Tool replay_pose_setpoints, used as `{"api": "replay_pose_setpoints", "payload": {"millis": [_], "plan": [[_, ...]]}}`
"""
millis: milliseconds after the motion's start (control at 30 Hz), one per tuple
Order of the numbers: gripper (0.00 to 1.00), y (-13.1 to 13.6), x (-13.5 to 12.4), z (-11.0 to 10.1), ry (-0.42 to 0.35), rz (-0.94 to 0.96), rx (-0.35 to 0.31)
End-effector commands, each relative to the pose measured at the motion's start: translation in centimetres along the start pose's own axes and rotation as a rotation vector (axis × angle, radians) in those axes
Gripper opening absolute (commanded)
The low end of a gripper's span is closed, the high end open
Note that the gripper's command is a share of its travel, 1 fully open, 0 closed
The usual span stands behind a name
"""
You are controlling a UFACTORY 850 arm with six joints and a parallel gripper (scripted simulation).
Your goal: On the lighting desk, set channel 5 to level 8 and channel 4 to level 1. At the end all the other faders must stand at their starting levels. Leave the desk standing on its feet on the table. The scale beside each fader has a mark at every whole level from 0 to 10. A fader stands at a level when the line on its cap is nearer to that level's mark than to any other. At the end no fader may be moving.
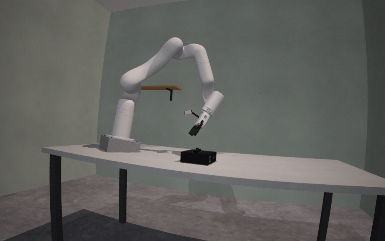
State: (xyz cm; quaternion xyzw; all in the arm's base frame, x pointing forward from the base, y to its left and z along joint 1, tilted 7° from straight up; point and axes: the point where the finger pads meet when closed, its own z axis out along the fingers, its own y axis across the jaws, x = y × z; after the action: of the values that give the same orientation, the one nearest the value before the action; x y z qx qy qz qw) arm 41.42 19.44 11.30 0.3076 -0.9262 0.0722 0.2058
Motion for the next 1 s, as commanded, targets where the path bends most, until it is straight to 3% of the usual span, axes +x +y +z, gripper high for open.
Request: {"api": "replay_pose_setpoints", "payload": {"millis": [0, 33, 67, 100, 133, 167, 200, 233, 267, 300, 333, 367, 433, 533, 967], "plan": [[1.0, -4.7, -0.8, -0.7, -0.126, 0.082, -0.121], [1.0, -7.7, -0.8, -1.1, -0.196, 0.141, -0.154], [1.0, -7.7, -0.8, -1.1, -0.196, 0.141, -0.154], [1.0, -10.6, -0.7, -1.5, -0.261, 0.198, -0.178], [1.0, -10.6, -0.7, -1.5, -0.261, 0.198, -0.178], [1.0, -13.3, -0.4, -1.9, -0.319, 0.252, -0.193], [1.0, -13.3, -0.4, -1.9, -0.319, 0.252, -0.193], [1.0, -15.9, 0.1, -2.2, -0.37, 0.301, -0.201], [1.0, -15.9, 0.1, -2.2, -0.37, 0.301, -0.201], [1.0, -18.1, 0.6, -2.4, -0.413, 0.345, -0.205], [1.0, -18.1, 0.6, -2.4, -0.413, 0.345, -0.205], [1.0, -20.0, 1.1, -2.6, -0.448, 0.383, -0.206], [1.0, -20.0, 1.1, -2.6, -0.448, 0.383, -0.206], [1.0, -23.6, 2.4, -2.9, -0.511, 0.455, -0.201], [1.0, -24.6, 2.8, -2.9, -0.528, 0.475, -0.198]]}}
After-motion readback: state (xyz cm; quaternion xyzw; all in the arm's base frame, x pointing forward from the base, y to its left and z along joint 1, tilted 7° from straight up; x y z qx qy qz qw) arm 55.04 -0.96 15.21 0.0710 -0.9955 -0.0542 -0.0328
